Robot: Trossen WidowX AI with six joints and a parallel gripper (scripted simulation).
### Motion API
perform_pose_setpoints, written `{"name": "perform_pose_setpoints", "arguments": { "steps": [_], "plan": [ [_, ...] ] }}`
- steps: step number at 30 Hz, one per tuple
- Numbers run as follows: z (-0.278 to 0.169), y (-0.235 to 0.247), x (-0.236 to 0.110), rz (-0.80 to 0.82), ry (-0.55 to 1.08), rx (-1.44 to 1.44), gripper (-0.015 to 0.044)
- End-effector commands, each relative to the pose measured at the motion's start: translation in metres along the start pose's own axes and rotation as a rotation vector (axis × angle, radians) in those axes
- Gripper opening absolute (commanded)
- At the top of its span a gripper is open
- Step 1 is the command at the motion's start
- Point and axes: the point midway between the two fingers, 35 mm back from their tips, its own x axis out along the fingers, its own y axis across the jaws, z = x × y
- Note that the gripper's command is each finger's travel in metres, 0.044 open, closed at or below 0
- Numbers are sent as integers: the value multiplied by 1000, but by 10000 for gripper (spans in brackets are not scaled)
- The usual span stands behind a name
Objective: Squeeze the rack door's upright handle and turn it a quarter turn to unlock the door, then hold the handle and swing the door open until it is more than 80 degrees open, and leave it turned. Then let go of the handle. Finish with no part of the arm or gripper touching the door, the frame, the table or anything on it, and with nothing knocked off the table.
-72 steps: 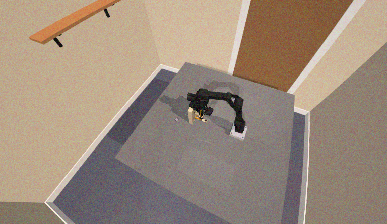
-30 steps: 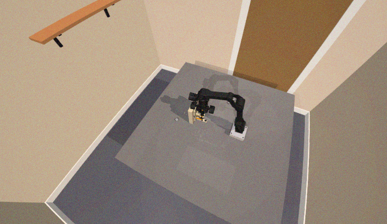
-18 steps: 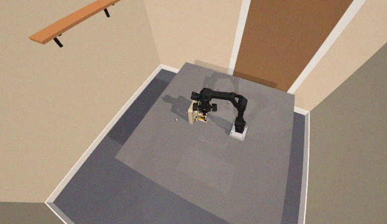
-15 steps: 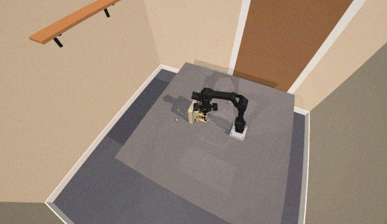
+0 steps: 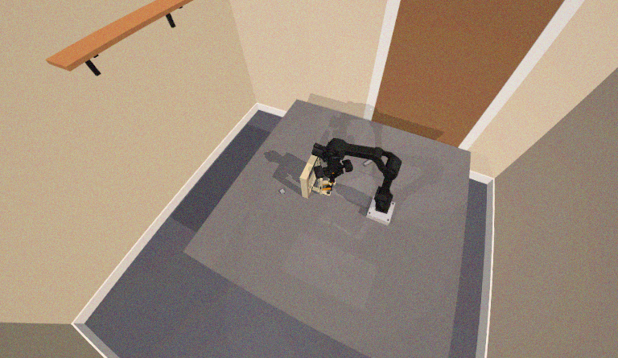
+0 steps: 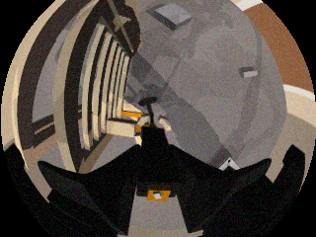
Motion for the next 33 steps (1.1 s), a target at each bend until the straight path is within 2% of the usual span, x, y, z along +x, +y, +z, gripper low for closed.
{"name": "perform_pose_setpoints", "arguments": {
  "steps": [1,33],
  "plan": [
    [2,-6,0,10,-5,-94,10],
    [35,-57,0,3,-9,-570,10]
  ]
}}
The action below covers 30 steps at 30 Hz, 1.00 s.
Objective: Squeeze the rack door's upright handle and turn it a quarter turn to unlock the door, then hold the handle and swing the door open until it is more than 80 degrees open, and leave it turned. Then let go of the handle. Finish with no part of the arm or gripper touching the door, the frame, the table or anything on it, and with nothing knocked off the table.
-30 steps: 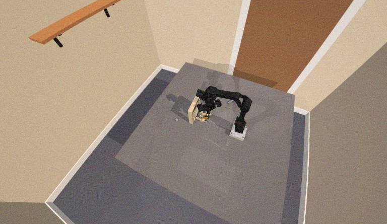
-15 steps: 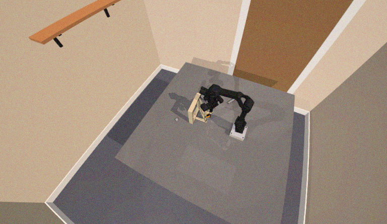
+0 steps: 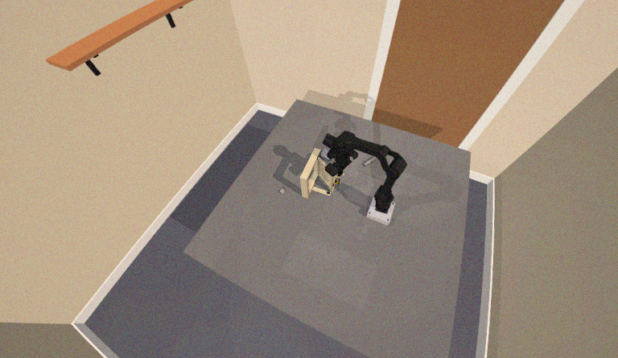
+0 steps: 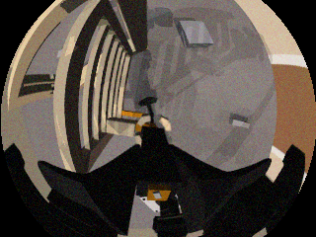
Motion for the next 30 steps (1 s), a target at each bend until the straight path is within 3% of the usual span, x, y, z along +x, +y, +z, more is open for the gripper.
{"name": "perform_pose_setpoints", "arguments": {
  "steps": [1,30],
  "plan": [
    [2,-6,0,8,-2,-86,10],
    [30,-53,0,3,-5,-515,10]
  ]
}}
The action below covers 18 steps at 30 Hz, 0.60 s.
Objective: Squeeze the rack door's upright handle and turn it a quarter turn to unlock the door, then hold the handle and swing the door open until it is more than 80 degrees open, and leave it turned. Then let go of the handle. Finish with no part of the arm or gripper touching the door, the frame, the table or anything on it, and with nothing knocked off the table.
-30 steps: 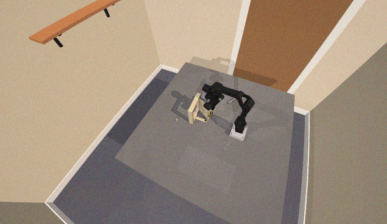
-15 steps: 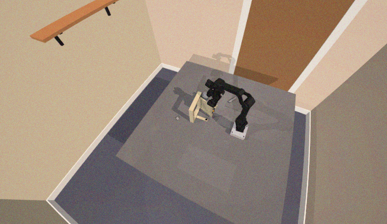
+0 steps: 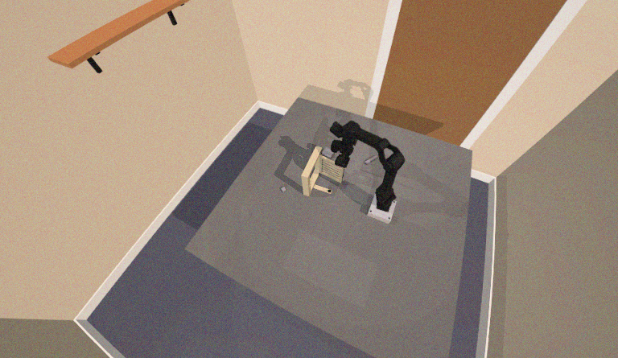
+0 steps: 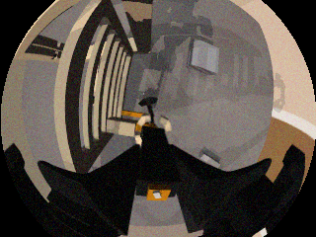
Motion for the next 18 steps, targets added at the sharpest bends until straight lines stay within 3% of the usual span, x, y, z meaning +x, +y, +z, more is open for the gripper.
{"name": "perform_pose_setpoints", "arguments": {
  "steps": [1,18],
  "plan": [
    [3,-7,0,5,0,-88,10],
    [7,-20,0,5,0,-193,10]
  ]
}}
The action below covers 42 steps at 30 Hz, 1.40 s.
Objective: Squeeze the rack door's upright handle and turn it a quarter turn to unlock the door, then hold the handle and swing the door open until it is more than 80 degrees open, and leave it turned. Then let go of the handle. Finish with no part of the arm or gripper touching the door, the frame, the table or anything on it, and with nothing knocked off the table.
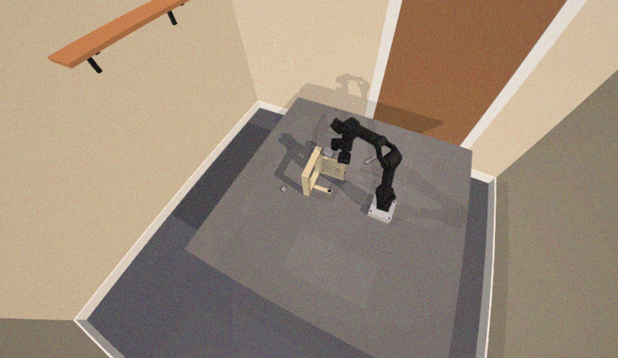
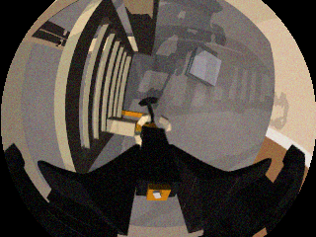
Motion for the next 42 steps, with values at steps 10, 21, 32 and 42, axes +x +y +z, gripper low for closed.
{"name": "perform_pose_setpoints", "arguments": {
  "steps": [10,21,32,42],
  "plan": [
    [0,1,0,6,1,-18,89],
    [0,1,-2,6,1,-18,282],
    [1,0,-14,5,1,-18,282],
    [1,-1,-26,5,0,-17,282]
  ]
}}
